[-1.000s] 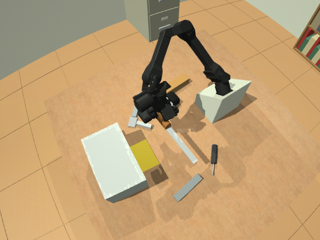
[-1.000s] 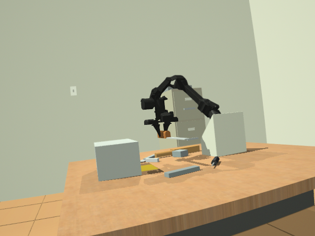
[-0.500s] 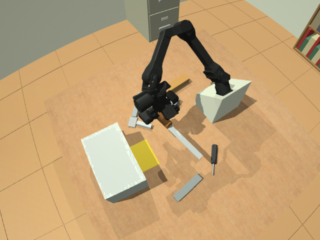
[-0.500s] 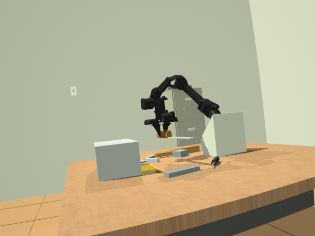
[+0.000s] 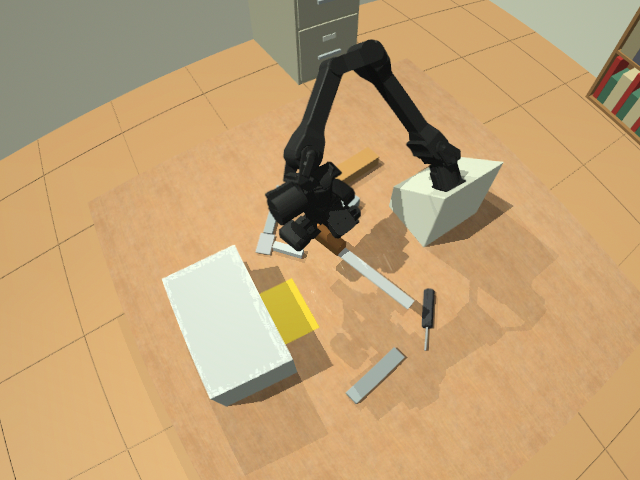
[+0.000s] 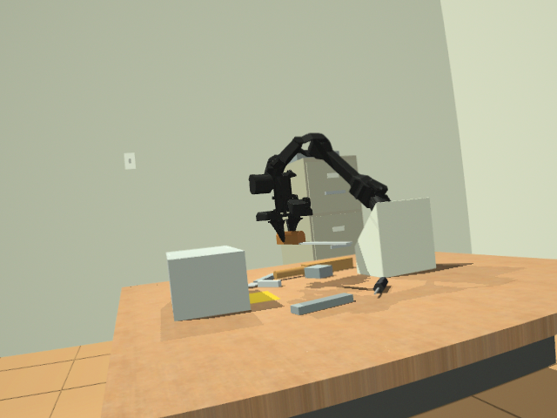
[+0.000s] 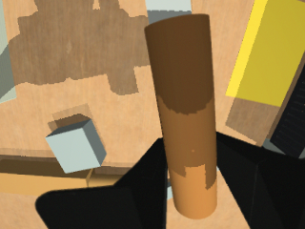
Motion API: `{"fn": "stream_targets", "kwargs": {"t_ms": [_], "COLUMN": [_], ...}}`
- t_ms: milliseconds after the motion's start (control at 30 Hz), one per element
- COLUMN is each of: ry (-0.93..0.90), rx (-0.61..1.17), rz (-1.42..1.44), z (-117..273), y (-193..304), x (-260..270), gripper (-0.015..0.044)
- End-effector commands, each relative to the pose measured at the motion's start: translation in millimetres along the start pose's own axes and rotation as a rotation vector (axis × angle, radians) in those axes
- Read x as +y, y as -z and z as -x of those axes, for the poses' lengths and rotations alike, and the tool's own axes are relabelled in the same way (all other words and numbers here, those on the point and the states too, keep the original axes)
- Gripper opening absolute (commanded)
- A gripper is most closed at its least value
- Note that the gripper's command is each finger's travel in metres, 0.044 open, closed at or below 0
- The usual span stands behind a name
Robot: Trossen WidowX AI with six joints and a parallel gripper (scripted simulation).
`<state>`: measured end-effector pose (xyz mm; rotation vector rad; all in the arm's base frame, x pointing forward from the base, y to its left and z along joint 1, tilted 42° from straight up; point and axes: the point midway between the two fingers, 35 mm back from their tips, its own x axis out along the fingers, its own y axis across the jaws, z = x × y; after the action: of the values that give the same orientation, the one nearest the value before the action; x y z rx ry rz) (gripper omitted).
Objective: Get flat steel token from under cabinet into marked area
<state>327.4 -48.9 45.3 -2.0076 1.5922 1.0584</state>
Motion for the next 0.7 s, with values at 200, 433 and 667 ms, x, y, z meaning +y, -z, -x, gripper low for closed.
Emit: {"fn": "stream_targets", "kwargs": {"t_ms": [200, 433, 667], "ry": [0.003, 0.003, 0.003], "rx": [-0.008, -0.008, -0.009], "rz": [0.086, 0.118, 0.137], "z": [0.4, 0.4, 0.5], "y": [-0.4, -2.0, -15.2], "x": [-0.1, 0.2, 2.0], "gripper": [0.0, 0.0, 0.0]}}
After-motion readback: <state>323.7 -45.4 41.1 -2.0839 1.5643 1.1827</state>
